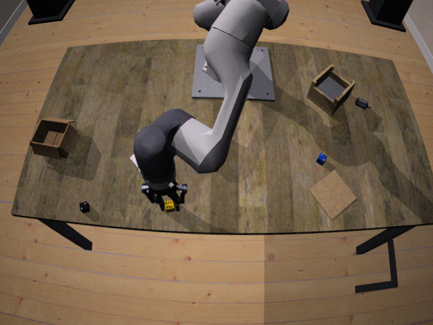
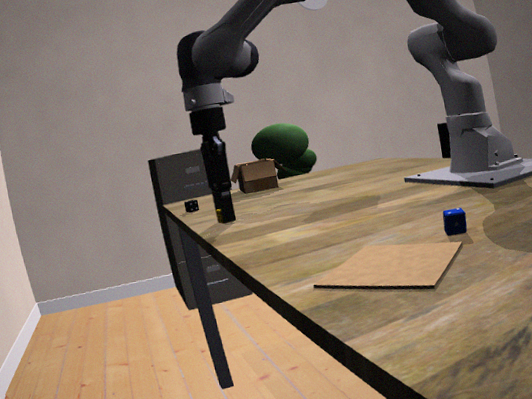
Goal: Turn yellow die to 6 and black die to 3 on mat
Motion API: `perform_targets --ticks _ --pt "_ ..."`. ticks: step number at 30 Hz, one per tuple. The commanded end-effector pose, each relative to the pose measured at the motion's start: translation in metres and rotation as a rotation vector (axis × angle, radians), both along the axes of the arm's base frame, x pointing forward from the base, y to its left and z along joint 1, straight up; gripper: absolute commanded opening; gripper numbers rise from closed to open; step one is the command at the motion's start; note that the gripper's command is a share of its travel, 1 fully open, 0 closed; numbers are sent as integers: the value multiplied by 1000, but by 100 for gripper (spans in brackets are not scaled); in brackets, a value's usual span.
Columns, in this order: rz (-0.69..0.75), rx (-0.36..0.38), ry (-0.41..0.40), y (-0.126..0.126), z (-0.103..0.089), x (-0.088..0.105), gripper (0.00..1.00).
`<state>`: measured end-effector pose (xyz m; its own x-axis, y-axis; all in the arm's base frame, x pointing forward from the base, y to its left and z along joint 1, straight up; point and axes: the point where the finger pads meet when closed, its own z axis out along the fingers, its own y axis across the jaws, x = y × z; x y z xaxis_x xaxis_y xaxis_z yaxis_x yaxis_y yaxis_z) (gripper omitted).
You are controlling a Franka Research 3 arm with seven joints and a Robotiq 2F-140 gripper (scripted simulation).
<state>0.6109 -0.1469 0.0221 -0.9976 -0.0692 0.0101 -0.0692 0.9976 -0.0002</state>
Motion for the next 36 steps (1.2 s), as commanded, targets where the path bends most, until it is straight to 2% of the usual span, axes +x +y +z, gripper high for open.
perform_targets --ticks 1,32,33,36 --pt "3 0 -4 -1 -1 1 35" --pt "3 0 -4 -1 -1 1 35" --pt "3 0 -4 -1 -1 1 24" --pt "3 0 -4 -1 -1 1 24"
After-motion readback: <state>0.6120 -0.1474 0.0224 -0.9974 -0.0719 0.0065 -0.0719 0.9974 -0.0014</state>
